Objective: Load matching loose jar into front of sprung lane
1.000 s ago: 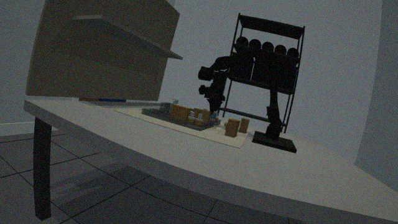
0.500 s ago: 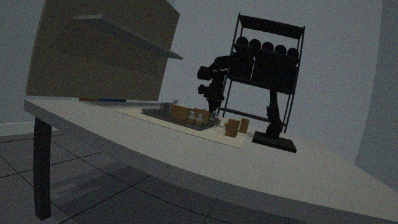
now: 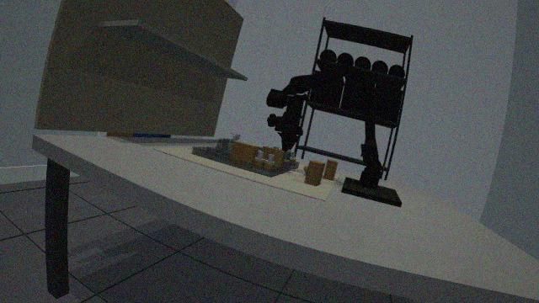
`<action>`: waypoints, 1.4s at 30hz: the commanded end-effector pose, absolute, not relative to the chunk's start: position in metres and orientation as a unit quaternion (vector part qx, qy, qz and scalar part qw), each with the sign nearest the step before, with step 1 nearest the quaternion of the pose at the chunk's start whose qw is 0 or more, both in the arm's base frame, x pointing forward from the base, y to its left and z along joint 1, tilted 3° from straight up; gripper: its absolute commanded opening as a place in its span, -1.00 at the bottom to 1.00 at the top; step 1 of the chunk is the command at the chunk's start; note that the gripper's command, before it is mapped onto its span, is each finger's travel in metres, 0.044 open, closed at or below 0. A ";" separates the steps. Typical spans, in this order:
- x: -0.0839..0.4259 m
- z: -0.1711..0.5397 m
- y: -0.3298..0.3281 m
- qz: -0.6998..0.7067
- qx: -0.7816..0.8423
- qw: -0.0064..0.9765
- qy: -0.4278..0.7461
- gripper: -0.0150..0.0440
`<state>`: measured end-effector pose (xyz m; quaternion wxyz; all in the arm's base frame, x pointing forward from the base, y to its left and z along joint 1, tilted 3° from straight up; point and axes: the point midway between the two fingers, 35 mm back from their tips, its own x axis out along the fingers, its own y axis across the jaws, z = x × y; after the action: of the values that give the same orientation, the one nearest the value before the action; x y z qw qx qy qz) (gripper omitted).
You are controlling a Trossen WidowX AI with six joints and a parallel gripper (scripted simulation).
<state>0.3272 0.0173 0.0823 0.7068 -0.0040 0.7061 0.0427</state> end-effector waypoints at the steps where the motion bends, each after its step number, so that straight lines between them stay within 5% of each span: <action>1: 0.333 0.085 0.018 0.043 -0.002 0.715 0.697 -0.49; 42: 0.336 0.081 0.019 0.043 -0.002 0.715 0.697 -0.49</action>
<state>0.3311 0.0177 0.0811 0.7088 -0.0043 0.7041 0.0430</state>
